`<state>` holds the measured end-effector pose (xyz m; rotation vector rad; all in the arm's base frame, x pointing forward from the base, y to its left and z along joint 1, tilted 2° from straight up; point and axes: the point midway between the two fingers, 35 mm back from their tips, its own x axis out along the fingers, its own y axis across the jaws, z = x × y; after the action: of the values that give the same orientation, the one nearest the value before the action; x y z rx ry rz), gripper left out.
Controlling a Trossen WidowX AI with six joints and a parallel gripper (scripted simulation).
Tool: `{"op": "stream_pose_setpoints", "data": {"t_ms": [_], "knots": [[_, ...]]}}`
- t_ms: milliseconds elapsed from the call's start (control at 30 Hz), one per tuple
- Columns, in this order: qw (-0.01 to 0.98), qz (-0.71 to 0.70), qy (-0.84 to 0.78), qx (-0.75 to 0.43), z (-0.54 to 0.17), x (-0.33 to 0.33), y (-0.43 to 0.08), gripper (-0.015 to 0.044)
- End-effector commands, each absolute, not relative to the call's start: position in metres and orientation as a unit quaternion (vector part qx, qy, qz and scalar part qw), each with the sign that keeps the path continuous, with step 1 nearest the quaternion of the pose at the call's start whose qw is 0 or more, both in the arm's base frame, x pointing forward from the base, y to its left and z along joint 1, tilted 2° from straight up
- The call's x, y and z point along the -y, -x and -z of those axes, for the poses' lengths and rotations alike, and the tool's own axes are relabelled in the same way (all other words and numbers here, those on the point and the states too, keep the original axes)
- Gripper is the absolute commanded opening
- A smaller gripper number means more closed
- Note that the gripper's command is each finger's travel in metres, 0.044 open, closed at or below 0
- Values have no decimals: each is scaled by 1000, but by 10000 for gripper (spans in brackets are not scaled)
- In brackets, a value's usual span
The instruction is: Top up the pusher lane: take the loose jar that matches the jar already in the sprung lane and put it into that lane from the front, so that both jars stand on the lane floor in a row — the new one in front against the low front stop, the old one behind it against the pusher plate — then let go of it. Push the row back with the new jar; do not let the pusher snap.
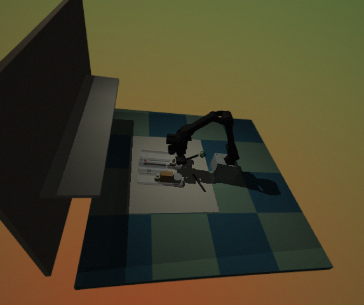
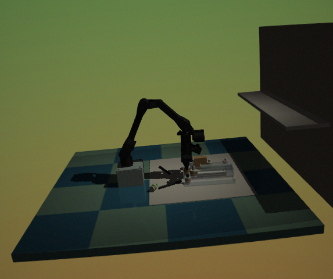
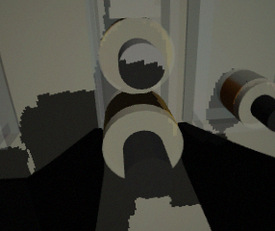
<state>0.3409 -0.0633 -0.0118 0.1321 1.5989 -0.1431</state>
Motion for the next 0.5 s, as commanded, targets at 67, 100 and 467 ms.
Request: {"op": "stream_pose_setpoints", "data": {"t_ms": [67,100,467], "knots": [[703,65,-56,-706,9,65,-349,0],[703,65,-56,-706,9,65,-349,0],[703,65,-56,-706,9,65,-351,0]]}}
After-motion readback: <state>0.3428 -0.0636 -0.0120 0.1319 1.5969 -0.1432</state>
